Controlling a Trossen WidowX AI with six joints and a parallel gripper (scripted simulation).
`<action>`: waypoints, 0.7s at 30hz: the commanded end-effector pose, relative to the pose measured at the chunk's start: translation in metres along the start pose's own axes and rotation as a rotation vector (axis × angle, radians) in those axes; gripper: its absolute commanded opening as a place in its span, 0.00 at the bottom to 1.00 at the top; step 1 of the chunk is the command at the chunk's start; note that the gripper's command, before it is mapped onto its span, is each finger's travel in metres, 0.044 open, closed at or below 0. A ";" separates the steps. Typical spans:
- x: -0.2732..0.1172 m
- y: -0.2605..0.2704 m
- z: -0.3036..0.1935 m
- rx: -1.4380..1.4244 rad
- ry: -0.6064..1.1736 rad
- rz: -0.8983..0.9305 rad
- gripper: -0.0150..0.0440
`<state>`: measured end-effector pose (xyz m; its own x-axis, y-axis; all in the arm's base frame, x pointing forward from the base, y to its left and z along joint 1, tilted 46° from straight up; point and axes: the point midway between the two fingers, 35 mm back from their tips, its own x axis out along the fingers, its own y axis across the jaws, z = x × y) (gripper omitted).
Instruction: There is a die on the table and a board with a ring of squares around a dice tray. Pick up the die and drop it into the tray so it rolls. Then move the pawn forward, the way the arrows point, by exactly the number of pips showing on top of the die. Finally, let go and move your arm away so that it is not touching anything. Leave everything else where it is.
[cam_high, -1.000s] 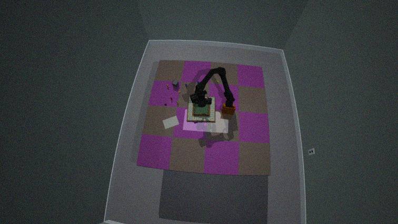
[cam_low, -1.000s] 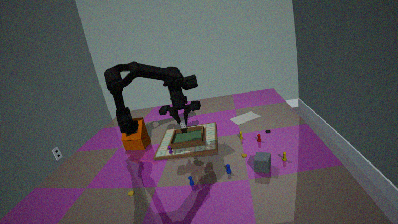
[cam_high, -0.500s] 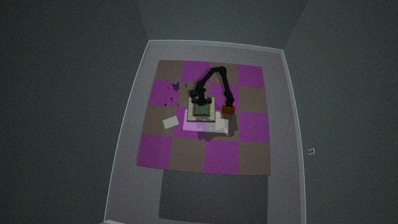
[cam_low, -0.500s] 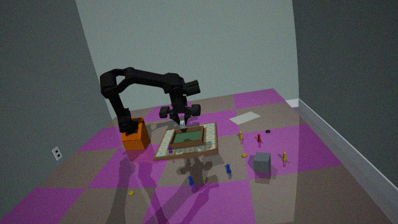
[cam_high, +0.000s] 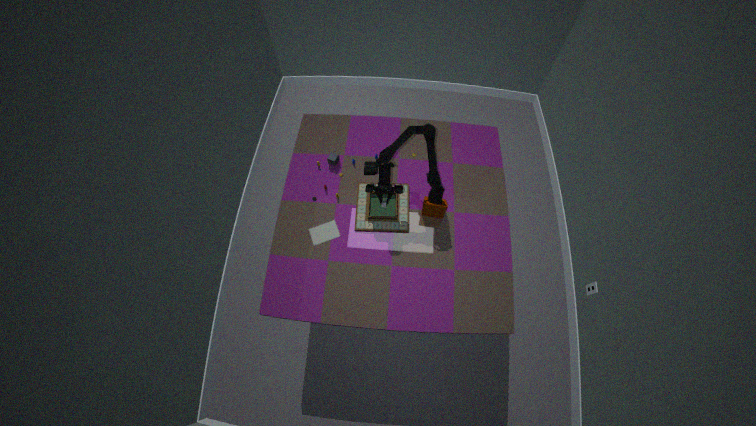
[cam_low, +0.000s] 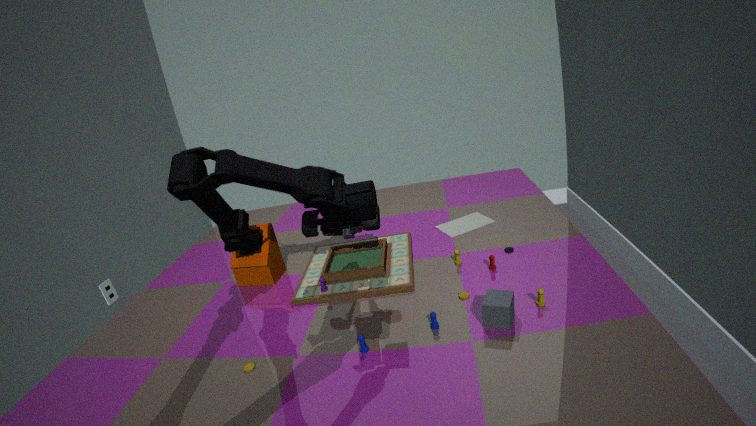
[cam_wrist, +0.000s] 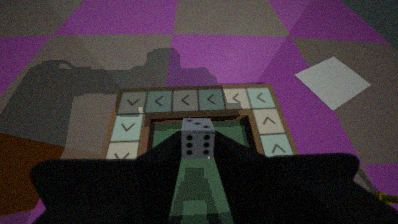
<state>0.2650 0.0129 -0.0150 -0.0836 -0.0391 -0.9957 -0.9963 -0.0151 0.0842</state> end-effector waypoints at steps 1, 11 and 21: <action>0.000 0.001 0.000 -0.018 -0.089 -0.035 0.25; -0.049 -0.007 0.008 -0.018 -0.089 -0.036 0.25; -0.048 -0.006 0.008 -0.018 -0.089 -0.036 0.25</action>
<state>0.2728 0.0217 0.0298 -0.0544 0.0469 -0.9974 -0.9980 -0.0358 0.0527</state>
